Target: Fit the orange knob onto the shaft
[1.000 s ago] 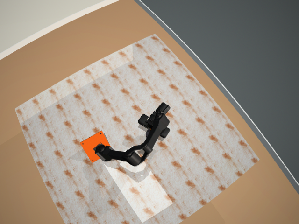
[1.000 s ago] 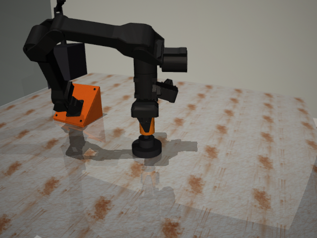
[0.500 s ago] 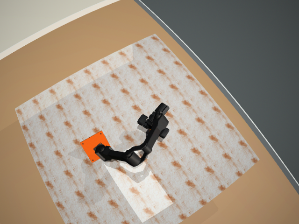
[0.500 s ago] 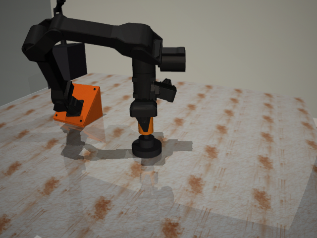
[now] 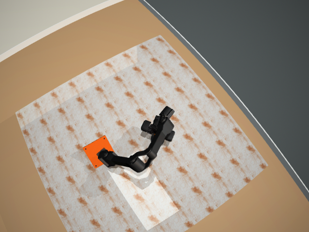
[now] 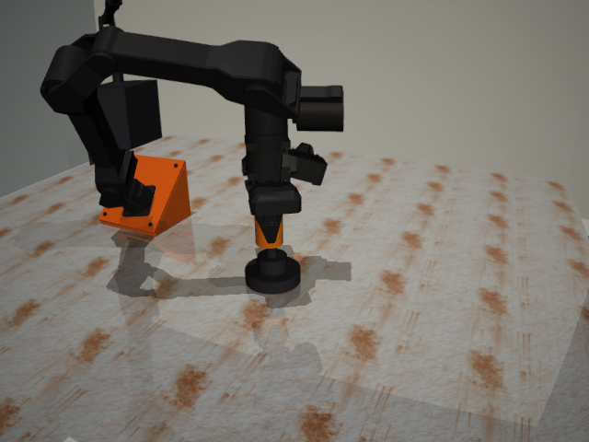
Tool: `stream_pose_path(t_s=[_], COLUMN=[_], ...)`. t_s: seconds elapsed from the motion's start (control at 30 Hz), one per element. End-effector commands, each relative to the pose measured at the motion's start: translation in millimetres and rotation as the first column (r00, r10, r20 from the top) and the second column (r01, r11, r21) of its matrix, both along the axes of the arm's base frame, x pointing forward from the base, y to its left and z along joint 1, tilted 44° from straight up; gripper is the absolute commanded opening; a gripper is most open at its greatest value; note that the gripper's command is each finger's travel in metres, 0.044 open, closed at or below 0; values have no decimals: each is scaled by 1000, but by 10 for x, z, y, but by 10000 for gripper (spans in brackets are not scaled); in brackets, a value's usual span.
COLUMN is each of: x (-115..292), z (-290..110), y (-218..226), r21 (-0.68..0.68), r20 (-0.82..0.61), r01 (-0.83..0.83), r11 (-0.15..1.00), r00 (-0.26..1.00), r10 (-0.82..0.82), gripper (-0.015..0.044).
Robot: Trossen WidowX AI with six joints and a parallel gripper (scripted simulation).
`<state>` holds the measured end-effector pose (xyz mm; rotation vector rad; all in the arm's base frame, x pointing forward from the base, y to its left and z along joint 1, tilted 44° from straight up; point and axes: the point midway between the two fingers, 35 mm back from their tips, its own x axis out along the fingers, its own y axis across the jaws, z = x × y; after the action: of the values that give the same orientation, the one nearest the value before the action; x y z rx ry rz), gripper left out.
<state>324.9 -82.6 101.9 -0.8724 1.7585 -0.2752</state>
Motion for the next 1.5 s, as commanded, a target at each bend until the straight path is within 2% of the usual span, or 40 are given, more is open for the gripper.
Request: stream_pose_path(t_s=[0.0, 1.07, 1.3, 1.47], x=[22, 65, 36, 11], z=[11, 18, 16, -1], y=[0, -5, 6, -4], r21=[9, 9, 48, 51], r20=[-31, -31, -160, -167], r01=[-38, -38, -178, -186], r11=[999, 999, 983, 981], r00=[999, 999, 970, 967], r10=[38, 38, 184, 192], gripper=[0, 0, 0, 0])
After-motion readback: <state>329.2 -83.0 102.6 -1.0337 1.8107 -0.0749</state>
